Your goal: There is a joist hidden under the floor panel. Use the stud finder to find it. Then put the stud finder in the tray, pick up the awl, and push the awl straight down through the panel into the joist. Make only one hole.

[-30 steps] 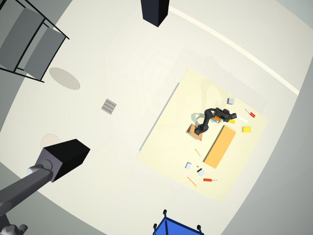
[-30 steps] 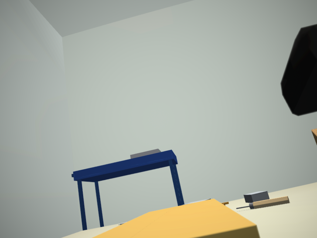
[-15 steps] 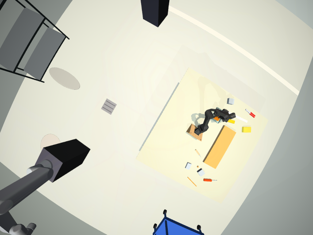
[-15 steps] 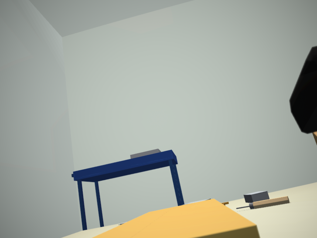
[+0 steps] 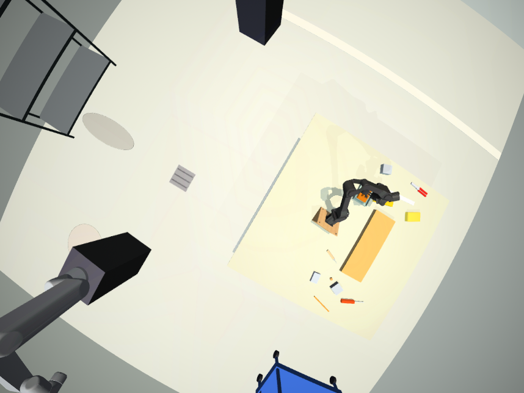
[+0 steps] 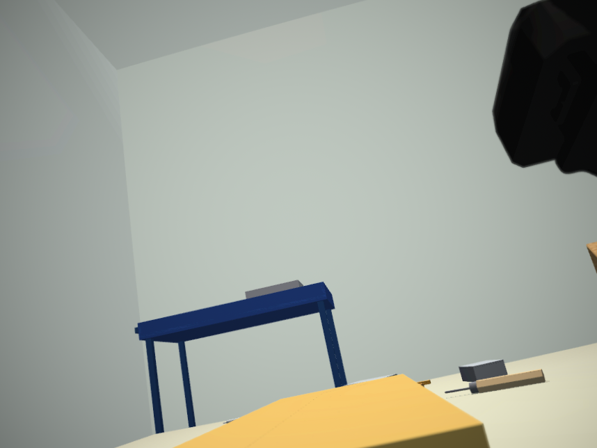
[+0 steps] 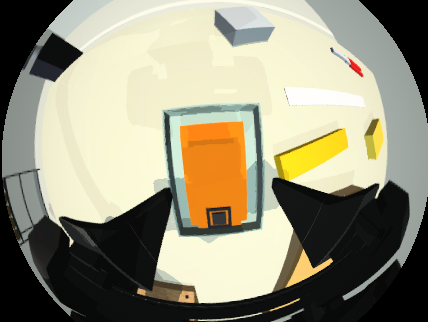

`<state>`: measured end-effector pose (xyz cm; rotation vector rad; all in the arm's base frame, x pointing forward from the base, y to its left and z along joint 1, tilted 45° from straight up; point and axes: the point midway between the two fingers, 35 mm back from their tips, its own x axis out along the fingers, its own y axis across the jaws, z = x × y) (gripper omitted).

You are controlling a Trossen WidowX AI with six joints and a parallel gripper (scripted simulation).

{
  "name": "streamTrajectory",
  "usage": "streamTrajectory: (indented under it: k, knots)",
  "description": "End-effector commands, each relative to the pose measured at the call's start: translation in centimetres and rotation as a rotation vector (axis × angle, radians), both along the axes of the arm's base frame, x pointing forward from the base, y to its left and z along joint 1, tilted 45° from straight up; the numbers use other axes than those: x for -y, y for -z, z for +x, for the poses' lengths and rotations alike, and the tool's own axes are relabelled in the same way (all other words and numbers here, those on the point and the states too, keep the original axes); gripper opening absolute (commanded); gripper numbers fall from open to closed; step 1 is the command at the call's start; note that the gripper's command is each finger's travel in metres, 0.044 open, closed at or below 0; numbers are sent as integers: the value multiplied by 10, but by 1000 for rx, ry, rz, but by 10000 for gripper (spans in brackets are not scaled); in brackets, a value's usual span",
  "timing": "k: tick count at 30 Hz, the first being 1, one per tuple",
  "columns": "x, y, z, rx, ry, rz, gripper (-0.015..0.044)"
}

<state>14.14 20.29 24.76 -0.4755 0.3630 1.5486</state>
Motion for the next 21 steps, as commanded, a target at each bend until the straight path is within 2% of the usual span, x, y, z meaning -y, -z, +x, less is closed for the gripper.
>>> streamTrajectory:
  k: [1,6,10,16,21]
  knots:
    - [28,-32,-4,3,0,16,440]
    - [38,-45,-7,1,7,30,440]
    - [38,-15,10,8,43,-58,440]
    - [63,19,62,-129,217,-144,440]
    - [113,67,113,-314,435,-221,440]
